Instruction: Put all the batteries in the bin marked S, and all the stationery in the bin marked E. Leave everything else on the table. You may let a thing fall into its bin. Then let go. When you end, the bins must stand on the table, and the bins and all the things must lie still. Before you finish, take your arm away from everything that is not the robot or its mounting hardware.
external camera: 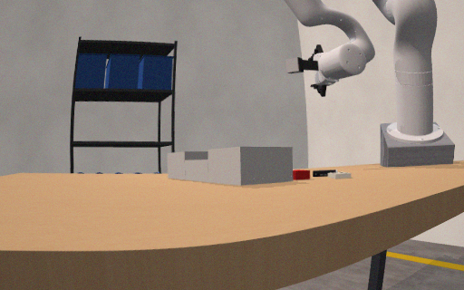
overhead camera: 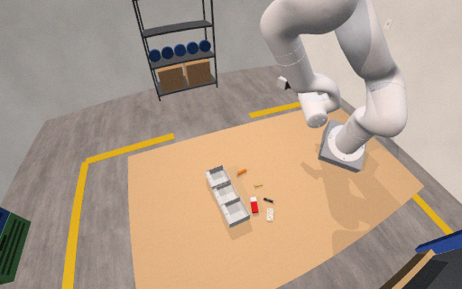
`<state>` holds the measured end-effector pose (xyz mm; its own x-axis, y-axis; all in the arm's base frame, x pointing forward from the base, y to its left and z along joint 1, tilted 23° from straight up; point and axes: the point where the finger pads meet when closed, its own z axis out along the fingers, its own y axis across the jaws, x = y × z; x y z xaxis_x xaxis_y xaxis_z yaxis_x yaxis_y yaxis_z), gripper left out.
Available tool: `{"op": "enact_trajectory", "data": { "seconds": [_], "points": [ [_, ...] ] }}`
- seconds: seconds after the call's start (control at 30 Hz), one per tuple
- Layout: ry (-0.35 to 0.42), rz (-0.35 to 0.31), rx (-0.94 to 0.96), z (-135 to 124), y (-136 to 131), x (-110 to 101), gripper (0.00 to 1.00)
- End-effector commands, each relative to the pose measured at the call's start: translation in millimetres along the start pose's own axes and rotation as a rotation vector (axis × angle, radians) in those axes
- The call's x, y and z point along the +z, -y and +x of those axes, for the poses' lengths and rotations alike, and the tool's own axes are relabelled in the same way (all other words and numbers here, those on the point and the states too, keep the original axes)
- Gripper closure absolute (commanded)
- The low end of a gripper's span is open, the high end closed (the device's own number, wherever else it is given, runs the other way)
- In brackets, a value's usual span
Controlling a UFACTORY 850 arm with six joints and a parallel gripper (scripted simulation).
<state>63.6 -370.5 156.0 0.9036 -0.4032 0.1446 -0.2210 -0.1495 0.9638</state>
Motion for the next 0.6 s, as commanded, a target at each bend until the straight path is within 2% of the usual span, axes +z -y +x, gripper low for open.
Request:
{"op": "enact_trajectory", "data": {
  "seconds": [0.0, 0.53, 0.57],
  "points": [
    [0.000, -0.001, 0.001, 0.1, -0.3, 0.1, 0.00],
    [0.000, -0.001, 0.001, 0.1, -0.3, 0.1, 0.00],
    [0.000, -0.001, 0.000, 0.3, 7.9, -1.0, 0.93]
  ]
}}
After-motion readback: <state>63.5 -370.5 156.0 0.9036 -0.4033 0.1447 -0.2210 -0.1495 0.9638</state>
